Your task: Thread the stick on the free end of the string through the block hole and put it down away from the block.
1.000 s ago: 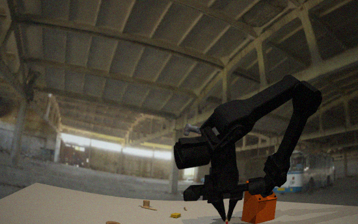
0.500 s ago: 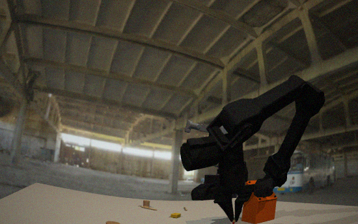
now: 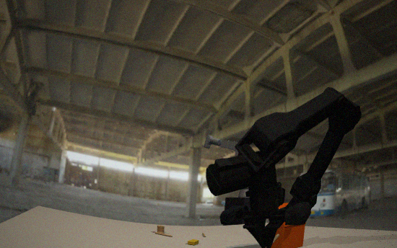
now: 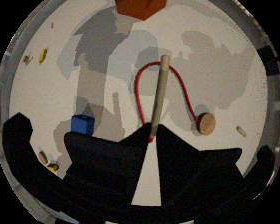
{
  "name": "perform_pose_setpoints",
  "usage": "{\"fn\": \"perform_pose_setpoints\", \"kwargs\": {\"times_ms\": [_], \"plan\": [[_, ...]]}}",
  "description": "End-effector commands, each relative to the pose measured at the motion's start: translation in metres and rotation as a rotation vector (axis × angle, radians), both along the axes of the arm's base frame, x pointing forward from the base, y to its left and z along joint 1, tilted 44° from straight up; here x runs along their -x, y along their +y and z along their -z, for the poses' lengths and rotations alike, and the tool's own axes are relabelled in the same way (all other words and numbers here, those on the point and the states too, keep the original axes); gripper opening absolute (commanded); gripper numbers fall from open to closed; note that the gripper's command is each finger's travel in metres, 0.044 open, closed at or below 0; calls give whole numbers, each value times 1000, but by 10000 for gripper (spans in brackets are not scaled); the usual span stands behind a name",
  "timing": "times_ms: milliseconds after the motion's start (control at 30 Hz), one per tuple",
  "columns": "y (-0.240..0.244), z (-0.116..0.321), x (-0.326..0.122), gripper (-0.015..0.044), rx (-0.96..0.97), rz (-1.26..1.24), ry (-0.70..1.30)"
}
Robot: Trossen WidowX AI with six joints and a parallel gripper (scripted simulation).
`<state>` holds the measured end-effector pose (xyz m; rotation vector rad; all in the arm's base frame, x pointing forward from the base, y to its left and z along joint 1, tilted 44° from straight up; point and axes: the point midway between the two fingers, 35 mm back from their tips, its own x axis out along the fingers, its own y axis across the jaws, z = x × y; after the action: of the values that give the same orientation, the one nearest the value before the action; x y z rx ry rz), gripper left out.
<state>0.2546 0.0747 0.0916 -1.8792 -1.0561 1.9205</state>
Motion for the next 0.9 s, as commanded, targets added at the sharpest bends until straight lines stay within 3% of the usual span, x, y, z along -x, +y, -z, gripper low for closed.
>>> {"fn": "perform_pose_setpoints", "kwargs": {"times_ms": [0,867], "plan": [[4,-5,2,0,15,41,41],[3,-7,-13,0,10,58,29]]}}
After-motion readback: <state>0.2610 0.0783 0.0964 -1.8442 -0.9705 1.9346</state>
